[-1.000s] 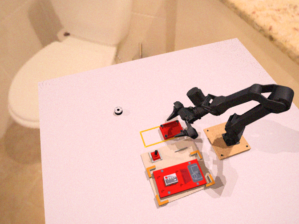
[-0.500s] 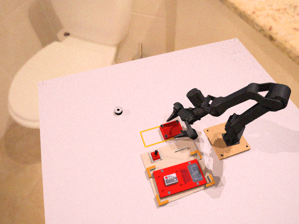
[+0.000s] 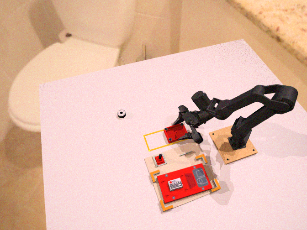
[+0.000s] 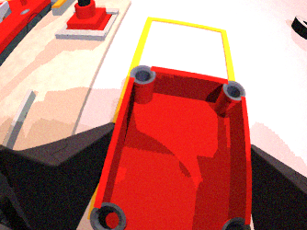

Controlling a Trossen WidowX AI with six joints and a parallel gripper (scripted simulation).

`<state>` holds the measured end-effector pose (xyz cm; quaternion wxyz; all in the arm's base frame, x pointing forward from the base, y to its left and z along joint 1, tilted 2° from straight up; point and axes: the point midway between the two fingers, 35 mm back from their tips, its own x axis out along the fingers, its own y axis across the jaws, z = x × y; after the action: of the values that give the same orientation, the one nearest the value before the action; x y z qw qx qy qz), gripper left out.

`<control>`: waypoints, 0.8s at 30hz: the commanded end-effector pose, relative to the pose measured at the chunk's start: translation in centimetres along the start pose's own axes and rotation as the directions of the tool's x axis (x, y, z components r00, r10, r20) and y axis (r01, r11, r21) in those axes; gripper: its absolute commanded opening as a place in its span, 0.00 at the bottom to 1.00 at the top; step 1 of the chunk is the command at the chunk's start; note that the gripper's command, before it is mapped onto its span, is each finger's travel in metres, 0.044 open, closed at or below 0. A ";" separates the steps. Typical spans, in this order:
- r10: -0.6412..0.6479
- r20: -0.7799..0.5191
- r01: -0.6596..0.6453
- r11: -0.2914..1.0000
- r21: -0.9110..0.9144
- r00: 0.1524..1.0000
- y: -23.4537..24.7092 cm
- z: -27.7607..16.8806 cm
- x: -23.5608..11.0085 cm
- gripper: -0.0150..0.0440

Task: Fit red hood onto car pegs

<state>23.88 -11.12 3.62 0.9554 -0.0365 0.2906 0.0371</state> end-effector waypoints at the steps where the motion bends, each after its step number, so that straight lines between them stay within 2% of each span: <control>1: -0.001 0.000 0.001 1.000 0.000 1.000 0.0 0.0 0.0 0.75; 12: -0.001 0.000 0.001 1.000 -0.001 1.000 -0.4 2.4 -1.2 0.26; 24: 0.000 0.001 0.000 1.000 -0.001 1.000 -0.1 5.7 -3.9 0.25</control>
<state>23.92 -10.98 9.37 0.9550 -0.0350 0.2919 0.0396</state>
